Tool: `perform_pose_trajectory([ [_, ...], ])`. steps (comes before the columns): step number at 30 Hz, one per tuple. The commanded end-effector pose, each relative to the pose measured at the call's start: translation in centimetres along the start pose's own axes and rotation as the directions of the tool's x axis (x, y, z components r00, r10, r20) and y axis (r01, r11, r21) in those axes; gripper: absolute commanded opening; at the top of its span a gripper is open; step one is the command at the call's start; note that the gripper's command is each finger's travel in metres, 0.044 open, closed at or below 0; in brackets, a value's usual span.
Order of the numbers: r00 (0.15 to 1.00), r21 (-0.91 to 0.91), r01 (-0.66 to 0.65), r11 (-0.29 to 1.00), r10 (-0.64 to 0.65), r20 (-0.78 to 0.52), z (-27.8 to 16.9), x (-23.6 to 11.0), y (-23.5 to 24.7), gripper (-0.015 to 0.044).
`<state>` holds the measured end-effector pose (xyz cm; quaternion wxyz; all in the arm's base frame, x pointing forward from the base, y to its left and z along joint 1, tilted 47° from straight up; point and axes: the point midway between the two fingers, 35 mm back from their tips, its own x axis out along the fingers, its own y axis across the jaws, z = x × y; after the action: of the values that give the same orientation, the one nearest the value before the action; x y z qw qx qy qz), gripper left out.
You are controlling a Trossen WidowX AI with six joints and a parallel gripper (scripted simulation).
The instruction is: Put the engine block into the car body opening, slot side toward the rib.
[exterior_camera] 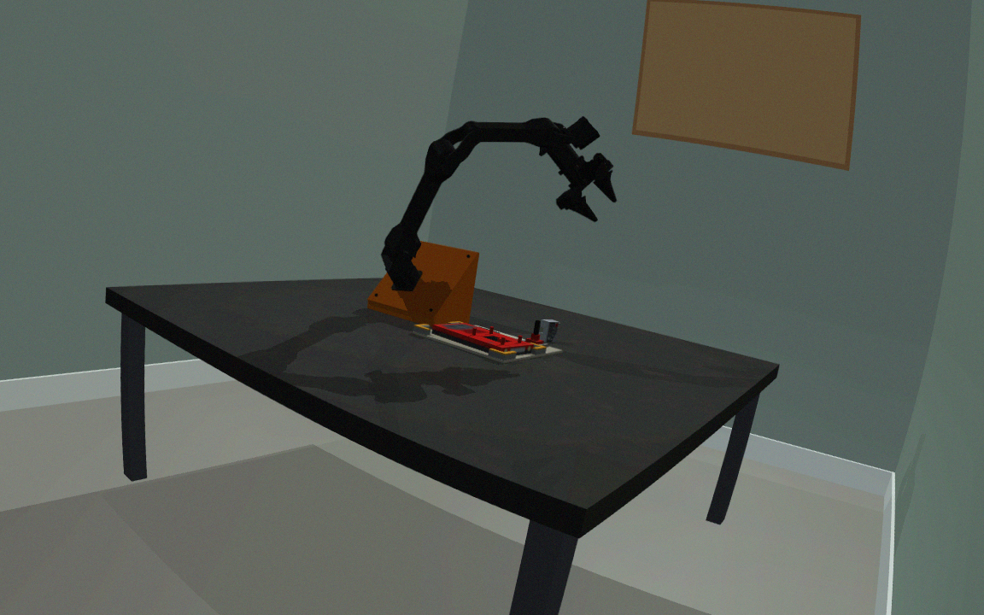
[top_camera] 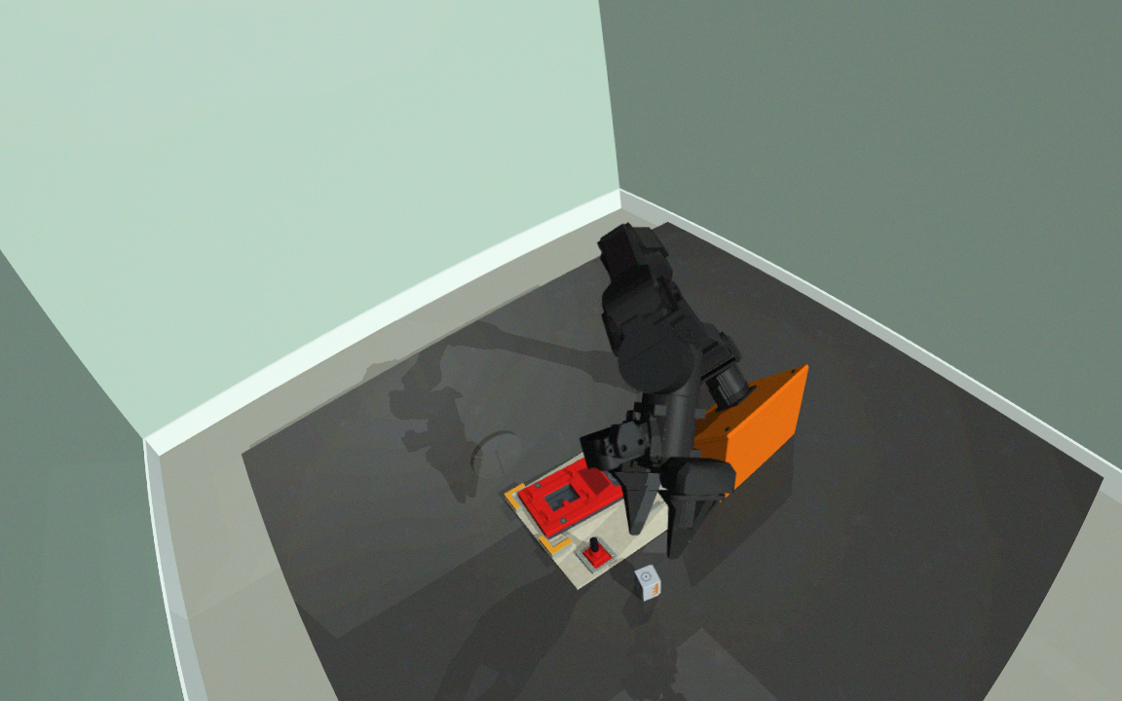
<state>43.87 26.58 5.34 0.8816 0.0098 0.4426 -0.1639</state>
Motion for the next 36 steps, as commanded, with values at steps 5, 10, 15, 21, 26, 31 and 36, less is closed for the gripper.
perform_pose_trajectory([
  [5,0.962,-0.026,0.224,0.974,-0.225,-0.153,-2.9,4.5,-5.5,0.0440],
  [10,0.901,-0.058,0.359,0.932,-0.362,-0.240,-4.4,6.4,-9.3,0.0440],
  [15,0.812,-0.104,0.482,0.870,-0.488,-0.320,-6.0,7.5,-13.1,0.0440],
  [21,0.712,-0.157,0.579,0.800,-0.590,-0.382,-7.4,7.7,-16.6,0.0440],
  [26,0.688,-0.170,0.598,0.783,-0.610,-0.394,-8.1,7.3,-17.9,0.0440],
  [31,0.687,-0.170,0.599,0.782,-0.611,-0.392,-9.9,10.6,-20.7,0.0440],
  [36,0.687,-0.170,0.599,0.782,-0.612,-0.392,-10.2,11.3,-21.2,0.0440],
])
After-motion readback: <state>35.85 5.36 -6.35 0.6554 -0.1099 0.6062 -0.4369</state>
